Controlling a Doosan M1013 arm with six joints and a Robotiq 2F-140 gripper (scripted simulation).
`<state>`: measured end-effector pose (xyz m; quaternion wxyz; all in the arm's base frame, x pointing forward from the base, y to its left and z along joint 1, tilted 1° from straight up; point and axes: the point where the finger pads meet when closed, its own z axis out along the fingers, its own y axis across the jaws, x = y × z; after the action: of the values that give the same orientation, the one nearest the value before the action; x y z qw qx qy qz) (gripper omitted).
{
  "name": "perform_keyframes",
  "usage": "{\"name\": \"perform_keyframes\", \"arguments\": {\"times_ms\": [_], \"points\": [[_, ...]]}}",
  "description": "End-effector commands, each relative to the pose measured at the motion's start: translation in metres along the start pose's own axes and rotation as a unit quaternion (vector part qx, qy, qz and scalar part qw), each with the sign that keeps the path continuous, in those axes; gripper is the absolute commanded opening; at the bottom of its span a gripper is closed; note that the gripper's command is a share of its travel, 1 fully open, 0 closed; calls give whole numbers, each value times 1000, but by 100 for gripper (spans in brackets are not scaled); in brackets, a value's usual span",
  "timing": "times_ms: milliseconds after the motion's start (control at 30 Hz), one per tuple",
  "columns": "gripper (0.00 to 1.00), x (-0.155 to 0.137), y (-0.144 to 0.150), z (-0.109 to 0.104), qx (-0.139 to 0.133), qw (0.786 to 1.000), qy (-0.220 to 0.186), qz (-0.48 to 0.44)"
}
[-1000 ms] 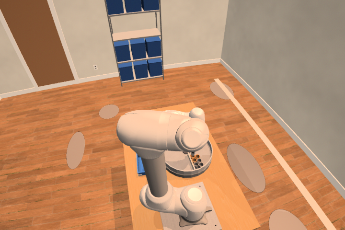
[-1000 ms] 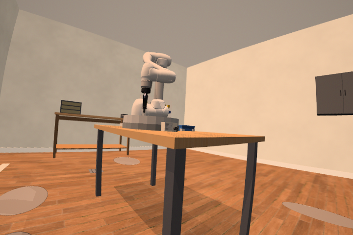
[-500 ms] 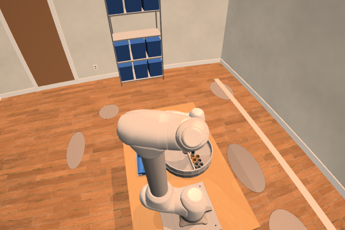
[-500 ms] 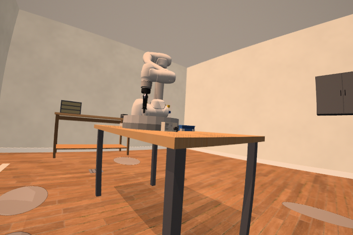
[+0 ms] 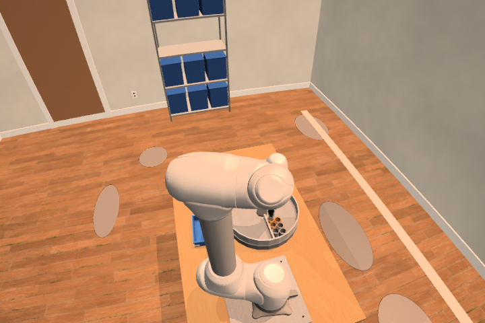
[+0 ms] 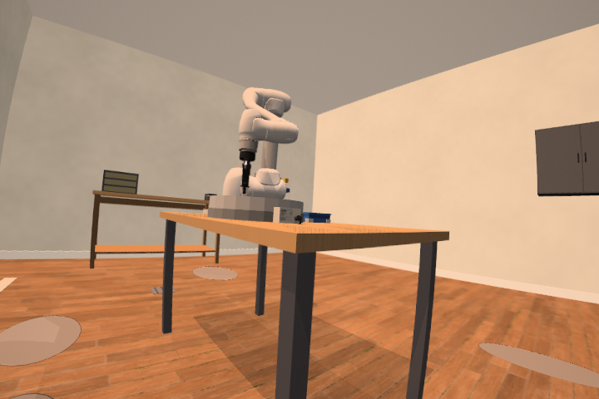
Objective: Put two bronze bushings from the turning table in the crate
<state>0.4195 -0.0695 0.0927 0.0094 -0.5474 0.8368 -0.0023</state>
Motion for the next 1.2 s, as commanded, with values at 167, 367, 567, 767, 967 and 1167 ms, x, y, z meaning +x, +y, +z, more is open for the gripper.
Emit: {"name": "perform_keyframes", "arguments": {"times_ms": [167, 367, 567, 767, 967, 1167], "points": [[10, 0, 0, 0, 0, 1000, 0, 0], [10, 0, 0, 0, 0, 1000, 0, 0], [10, 0, 0, 0, 0, 1000, 0, 0], [10, 0, 0, 0, 0, 1000, 0, 0], [0, 0, 0, 0, 0, 1000, 0, 0], [0, 0, 0, 0, 0, 1000, 0, 0]]}}
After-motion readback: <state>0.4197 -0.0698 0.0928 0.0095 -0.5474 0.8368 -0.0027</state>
